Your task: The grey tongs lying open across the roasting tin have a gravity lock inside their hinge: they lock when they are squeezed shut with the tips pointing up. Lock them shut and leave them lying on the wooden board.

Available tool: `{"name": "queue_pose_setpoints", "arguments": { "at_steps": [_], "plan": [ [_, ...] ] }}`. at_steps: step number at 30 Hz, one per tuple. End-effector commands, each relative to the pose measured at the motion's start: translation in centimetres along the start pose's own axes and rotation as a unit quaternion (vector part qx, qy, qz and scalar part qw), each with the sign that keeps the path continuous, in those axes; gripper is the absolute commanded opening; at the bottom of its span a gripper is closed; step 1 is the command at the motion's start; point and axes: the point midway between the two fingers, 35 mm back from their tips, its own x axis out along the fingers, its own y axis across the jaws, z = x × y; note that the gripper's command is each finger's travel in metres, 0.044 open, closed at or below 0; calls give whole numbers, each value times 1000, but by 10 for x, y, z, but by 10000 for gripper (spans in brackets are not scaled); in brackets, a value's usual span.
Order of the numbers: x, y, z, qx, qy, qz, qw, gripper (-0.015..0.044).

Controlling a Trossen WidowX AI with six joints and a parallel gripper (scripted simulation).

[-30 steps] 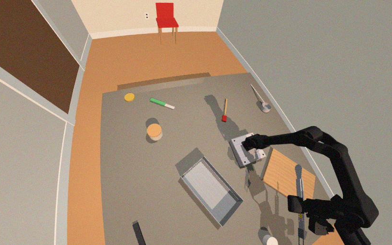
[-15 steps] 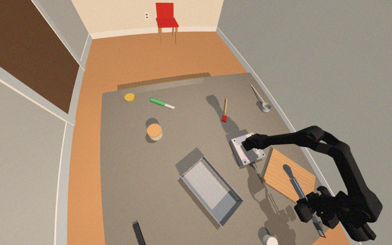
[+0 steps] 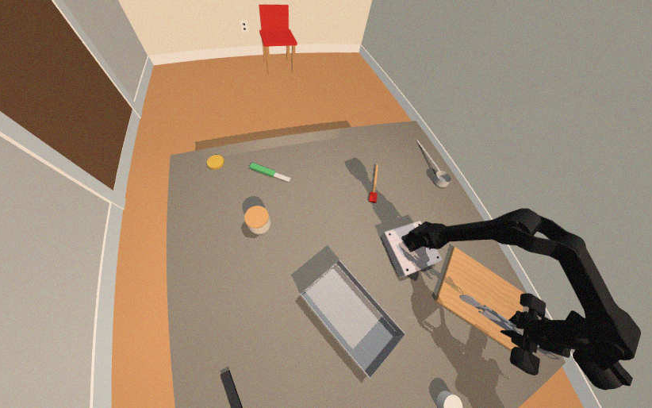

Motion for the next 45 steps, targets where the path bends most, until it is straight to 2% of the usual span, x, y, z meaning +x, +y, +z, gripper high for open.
{"name": "queue_pose_setpoints", "arguments": {
  "at_steps": [1, 11, 22, 33, 45],
  "plan": [
    [-1, 8, 6, -93, 0, -2, 996, -150],
    [0, 27, 15, -293, 3, -1, 956, -150],
    [1, 49, 24, -498, 6, 2, 867, -150],
    [2, 70, 32, -678, 8, 5, 735, -150],
    [4, 95, 39, -835, 9, 10, 550, -150]
  ]
}}
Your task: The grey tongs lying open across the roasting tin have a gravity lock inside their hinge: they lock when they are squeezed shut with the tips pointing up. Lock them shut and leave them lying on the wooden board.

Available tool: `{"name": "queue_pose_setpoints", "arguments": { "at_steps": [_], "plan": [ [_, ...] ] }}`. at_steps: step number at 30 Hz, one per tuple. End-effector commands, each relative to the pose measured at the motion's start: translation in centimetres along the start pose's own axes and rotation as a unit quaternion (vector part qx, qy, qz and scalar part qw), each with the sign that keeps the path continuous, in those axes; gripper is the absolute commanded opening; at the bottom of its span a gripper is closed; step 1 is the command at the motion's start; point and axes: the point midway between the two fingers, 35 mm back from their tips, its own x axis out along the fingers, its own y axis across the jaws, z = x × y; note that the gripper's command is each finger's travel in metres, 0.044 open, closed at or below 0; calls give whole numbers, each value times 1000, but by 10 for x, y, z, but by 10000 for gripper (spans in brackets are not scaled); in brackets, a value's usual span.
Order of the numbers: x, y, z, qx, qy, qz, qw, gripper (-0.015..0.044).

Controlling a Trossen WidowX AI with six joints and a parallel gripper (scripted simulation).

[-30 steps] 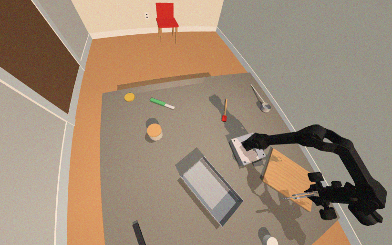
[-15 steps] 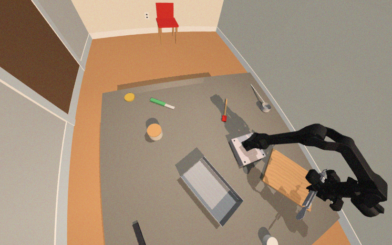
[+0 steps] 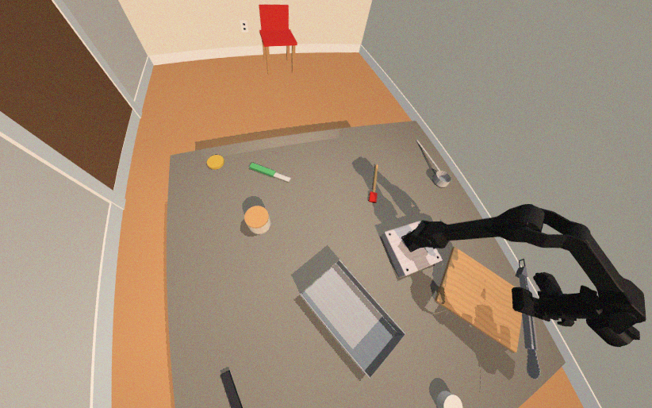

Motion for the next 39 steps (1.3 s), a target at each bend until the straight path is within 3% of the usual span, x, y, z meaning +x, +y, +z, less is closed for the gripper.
{"name": "queue_pose_setpoints", "arguments": {
  "at_steps": [1, 11, 22, 39],
  "plan": [
    [-1, -6, 8, -93, 3, 0, 996, -150],
    [0, -15, 27, -292, 2, 4, 956, -150],
    [1, -24, 48, -494, -1, 8, 870, -150],
    [2, -26, 49, -508, 11, 2, 861, -150]
  ]
}}
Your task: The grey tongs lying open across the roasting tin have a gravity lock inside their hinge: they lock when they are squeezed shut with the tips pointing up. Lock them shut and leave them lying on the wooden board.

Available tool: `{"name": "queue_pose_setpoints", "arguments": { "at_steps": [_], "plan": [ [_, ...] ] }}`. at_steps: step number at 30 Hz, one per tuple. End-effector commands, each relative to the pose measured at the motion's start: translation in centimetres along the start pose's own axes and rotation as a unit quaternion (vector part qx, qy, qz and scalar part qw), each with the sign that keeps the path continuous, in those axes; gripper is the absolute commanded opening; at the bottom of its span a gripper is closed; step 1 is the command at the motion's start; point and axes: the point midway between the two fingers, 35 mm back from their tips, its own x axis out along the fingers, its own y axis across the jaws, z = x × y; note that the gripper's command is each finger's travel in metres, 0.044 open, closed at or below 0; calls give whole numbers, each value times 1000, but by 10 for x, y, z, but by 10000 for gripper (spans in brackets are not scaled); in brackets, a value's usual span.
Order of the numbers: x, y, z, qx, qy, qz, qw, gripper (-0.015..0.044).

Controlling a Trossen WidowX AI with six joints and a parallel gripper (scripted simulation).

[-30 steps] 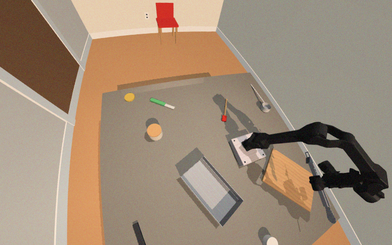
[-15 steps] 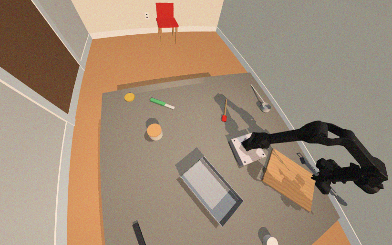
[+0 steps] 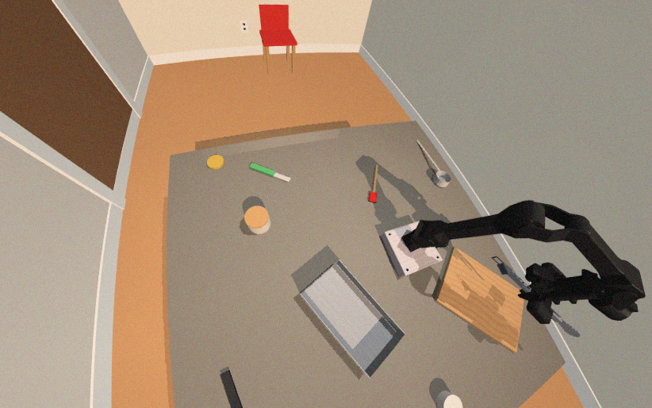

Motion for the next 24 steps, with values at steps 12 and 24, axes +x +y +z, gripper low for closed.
{"name": "queue_pose_setpoints", "arguments": {
  "at_steps": [12, 24],
  "plan": [
    [6, -4, -10, -18, 107, 11, 994, -150],
    [9, -7, -14, -27, 203, 16, 979, -150]
  ]
}}
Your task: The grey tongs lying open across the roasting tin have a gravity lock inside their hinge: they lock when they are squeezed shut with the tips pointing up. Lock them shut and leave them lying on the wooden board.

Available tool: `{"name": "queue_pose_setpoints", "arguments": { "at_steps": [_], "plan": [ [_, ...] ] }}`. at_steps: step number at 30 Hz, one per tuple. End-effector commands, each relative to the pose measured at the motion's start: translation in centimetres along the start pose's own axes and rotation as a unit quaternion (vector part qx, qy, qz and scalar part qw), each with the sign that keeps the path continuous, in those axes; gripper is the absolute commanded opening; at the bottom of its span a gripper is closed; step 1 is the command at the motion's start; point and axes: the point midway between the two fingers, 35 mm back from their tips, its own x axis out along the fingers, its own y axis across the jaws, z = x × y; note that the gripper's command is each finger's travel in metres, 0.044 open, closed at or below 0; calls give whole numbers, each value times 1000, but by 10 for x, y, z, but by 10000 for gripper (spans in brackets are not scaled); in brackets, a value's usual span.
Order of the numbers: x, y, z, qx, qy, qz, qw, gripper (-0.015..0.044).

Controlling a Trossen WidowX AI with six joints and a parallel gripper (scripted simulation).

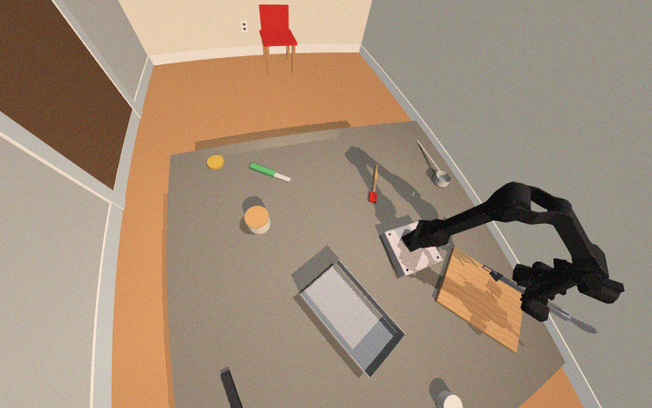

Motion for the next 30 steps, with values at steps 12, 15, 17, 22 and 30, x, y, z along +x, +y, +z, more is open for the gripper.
{"name": "queue_pose_setpoints", "arguments": {
  "at_steps": [12, 15, 17, 22, 30],
  "plan": [
    [-4, -3, -2, -5, 132, 5, 991, -150],
    [-5, -3, -1, -5, 156, 6, 988, -150],
    [-6, -3, -1, -4, 171, 6, 985, -150],
    [-8, -3, 2, -2, 211, 7, 978, -150],
    [-13, -3, 8, 2, 272, 6, 962, -150]
  ]
}}
